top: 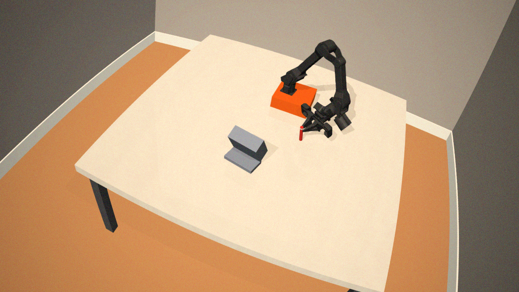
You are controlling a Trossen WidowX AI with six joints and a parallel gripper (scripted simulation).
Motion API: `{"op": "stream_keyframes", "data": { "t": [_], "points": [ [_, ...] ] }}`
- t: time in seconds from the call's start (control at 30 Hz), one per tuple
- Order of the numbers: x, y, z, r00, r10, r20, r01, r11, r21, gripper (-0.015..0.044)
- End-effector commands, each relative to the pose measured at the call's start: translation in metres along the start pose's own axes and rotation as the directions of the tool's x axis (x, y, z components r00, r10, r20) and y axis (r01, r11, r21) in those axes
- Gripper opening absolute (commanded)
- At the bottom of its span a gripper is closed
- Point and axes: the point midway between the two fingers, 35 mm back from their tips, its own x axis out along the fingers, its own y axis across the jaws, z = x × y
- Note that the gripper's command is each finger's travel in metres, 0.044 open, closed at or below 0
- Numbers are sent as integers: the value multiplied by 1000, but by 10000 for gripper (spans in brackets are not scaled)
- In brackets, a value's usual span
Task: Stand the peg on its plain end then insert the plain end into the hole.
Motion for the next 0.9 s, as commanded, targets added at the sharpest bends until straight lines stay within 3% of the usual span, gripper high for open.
{"op": "stream_keyframes", "data": {
  "t": [0.0,0.87],
  "points": [
    [-1,0,-2,1000,0,0,0,1000,0,51],
    [-3,0,-3,1000,3,15,-3,1000,-6,51]
  ]
}}
